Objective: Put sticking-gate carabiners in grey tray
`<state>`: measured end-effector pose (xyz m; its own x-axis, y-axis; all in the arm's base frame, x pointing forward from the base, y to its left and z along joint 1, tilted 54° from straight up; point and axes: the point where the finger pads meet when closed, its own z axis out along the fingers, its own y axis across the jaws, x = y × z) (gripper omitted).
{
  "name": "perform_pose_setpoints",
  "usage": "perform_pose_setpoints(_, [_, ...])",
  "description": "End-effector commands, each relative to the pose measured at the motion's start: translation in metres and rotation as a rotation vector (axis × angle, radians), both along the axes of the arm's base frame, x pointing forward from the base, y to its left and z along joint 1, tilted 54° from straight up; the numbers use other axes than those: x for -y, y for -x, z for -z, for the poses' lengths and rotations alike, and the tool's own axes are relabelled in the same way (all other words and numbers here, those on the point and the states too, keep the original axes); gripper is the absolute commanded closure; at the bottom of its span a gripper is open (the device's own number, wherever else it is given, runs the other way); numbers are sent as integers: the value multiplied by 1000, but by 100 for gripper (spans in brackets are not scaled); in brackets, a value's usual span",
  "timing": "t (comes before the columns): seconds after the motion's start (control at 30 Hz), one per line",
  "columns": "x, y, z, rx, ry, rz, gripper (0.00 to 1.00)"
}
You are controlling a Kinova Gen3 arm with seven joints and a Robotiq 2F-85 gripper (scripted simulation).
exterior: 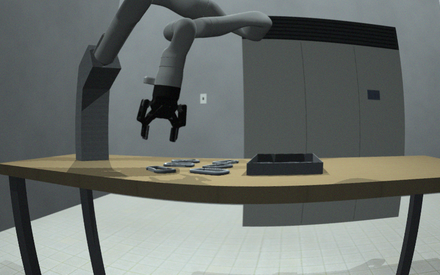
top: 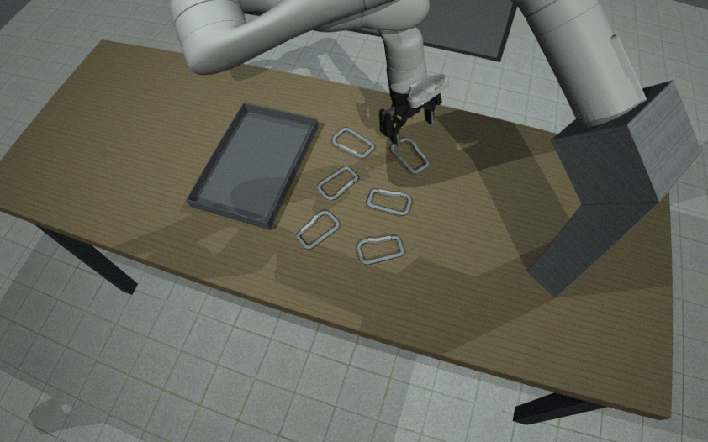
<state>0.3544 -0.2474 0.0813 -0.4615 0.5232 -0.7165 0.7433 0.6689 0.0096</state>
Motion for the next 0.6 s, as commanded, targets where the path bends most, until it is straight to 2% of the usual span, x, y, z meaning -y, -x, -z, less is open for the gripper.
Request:
perform_pose_setpoints(0.0, [0,2,0,142,63,-64,0])
perform_pose_setpoints(0.23, [0,2,0,142,63,-64,0])
perform_pose_setpoints(0.27, [26,-29,30,141,63,-64,0])
perform_pose_setpoints(0.57, [26,-29,30,141,63,-64,0])
